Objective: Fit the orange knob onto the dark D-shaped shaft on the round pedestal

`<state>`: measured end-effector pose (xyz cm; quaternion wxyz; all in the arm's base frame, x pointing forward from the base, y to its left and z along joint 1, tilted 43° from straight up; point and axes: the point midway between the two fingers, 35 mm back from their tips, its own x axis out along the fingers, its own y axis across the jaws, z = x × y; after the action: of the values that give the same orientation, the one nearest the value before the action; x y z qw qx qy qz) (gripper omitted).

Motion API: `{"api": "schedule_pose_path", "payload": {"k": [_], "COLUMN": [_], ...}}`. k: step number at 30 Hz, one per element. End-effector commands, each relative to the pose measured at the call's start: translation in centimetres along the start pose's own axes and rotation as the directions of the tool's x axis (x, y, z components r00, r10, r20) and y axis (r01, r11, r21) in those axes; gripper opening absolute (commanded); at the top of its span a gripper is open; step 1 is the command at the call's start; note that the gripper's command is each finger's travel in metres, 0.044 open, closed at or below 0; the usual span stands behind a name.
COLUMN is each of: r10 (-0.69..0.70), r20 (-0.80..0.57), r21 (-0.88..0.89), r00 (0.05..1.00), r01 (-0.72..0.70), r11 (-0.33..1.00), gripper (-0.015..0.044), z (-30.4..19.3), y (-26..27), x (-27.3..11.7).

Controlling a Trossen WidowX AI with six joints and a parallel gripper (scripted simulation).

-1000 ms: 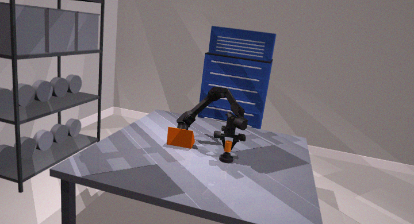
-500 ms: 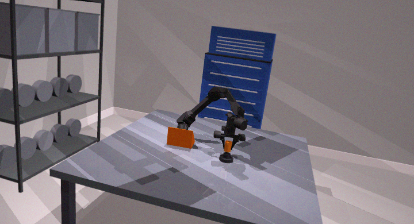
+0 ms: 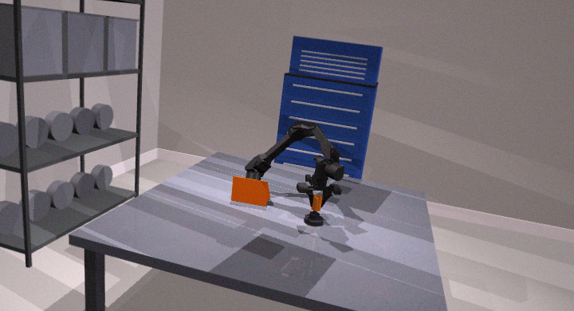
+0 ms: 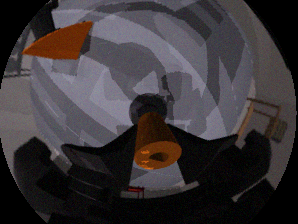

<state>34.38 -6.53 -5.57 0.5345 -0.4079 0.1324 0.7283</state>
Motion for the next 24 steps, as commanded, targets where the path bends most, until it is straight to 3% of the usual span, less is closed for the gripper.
{"api": "schedule_pose_path", "payload": {"k": [1,24], "r10": [-0.004,-0.003], "r20": [-0.007,-0.007], "r21": [-0.024,-0.024], "r00": [1.0,1.0], "r01": [0.003,0.003], "r11": [1.0,1.0], "gripper": [0.0,0.0], "z": [-0.18,0.22], "y": [-0.24,0.19], "x": [-0.09,0.14]}}
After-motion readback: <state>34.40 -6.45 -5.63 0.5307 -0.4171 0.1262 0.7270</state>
